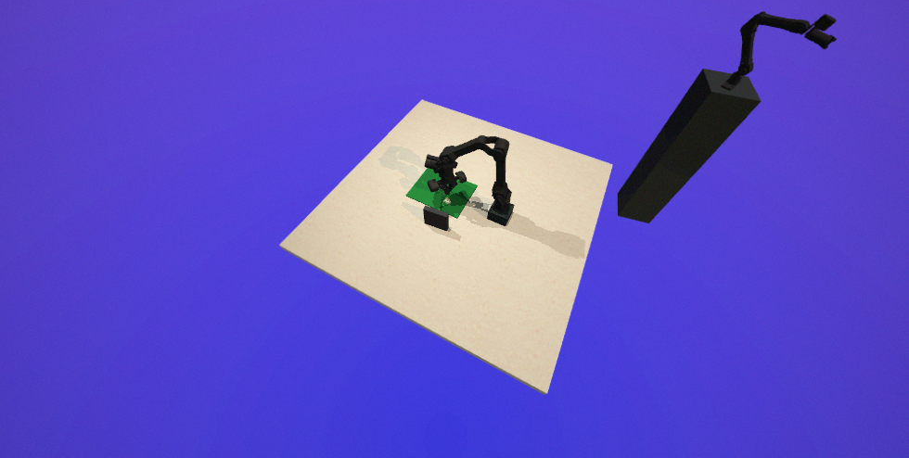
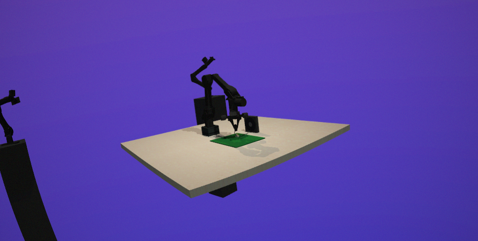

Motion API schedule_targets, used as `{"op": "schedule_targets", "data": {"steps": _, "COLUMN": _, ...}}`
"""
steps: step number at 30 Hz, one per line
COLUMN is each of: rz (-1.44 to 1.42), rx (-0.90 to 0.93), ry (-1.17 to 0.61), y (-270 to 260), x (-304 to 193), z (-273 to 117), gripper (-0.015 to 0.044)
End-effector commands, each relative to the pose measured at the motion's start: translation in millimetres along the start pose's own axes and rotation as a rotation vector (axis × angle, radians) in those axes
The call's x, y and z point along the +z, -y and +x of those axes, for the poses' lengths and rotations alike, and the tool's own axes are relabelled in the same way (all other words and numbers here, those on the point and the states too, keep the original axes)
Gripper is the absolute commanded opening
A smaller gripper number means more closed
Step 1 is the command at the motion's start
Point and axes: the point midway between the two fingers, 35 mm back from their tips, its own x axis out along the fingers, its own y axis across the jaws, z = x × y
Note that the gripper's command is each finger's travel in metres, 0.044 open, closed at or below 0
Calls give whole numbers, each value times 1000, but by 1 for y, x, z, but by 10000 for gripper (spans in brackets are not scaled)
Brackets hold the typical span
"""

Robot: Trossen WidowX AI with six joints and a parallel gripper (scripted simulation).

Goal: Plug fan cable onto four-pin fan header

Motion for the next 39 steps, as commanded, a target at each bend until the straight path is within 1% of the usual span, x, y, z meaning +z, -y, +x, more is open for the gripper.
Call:
{"op": "schedule_targets", "data": {"steps": 1, "rz": -159, "rx": -2, "ry": 6, "y": -1, "x": -5, "z": 0, "gripper": 0}}
{"op": "schedule_targets", "data": {"steps": 12, "rz": -486, "rx": -2, "ry": 5, "y": -4, "x": -14, "z": 1, "gripper": 0}}
{"op": "schedule_targets", "data": {"steps": 39, "rz": -495, "rx": -3, "ry": 4, "y": 0, "x": -21, "z": -1, "gripper": 0}}
